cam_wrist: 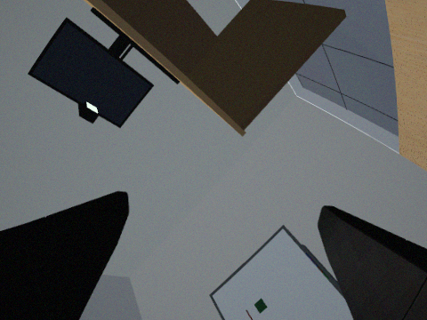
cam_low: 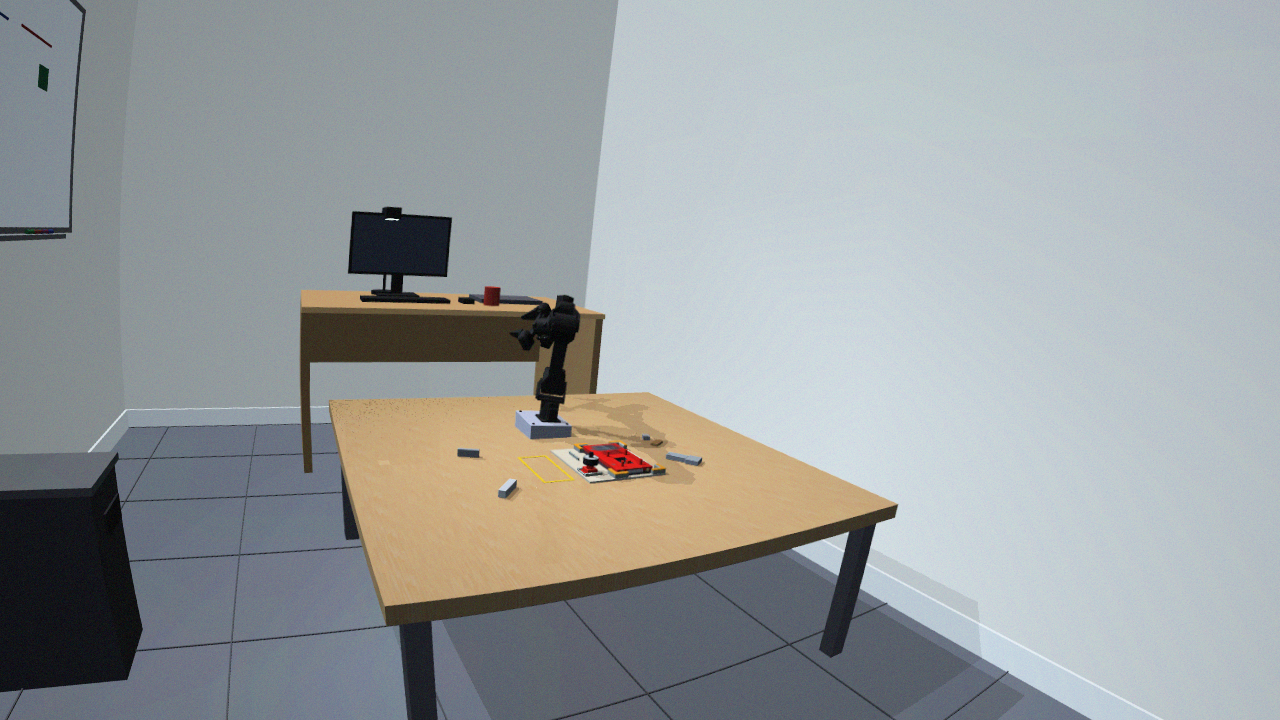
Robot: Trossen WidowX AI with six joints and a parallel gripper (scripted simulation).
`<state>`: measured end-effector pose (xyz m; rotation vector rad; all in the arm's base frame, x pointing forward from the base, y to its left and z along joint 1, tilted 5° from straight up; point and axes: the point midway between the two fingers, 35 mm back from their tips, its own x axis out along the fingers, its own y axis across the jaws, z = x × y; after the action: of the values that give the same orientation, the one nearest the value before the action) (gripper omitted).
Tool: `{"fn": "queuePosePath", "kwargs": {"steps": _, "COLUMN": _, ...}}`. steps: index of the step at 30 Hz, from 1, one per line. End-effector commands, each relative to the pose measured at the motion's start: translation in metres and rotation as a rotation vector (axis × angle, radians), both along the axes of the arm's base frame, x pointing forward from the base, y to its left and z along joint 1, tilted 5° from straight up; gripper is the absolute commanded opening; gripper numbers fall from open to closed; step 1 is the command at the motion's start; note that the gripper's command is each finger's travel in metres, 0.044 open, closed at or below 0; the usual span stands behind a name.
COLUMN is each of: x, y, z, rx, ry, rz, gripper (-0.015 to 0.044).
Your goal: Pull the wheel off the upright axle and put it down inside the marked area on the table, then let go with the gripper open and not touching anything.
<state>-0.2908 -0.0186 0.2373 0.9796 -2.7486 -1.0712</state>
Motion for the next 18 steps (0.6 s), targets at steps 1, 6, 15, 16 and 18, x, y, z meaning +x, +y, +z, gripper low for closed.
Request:
{"fn": "queuePosePath", "kwargs": {"steps": 1, "x": -0.001, "y": 0.003, "z": 0.0, "rx": 0.004, "ry": 0.001, "rz": -0.011, "gripper": 0.0374}}
{"fn": "queuePosePath", "kwargs": {"steps": 6, "x": -0.007, "y": 0.067, "z": 0.001, "rx": 0.108, "ry": -0.001, "rz": -0.236, "gripper": 0.03}}
{"fn": "queuePosePath", "kwargs": {"steps": 15, "x": 0.024, "y": 0.199, "z": -0.01, "rx": 0.345, "ry": -0.1, "rz": -0.607, "gripper": 0.03}}
{"fn": "queuePosePath", "kwargs": {"steps": 16, "x": 0.031, "y": 0.214, "z": -0.012, "rx": 0.371, "ry": -0.12, "rz": -0.646, "gripper": 0.03}}
{"fn": "queuePosePath", "kwargs": {"steps": 18, "x": 0.049, "y": 0.241, "z": -0.015, "rx": 0.423, "ry": -0.163, "rz": -0.72, "gripper": 0.03}}
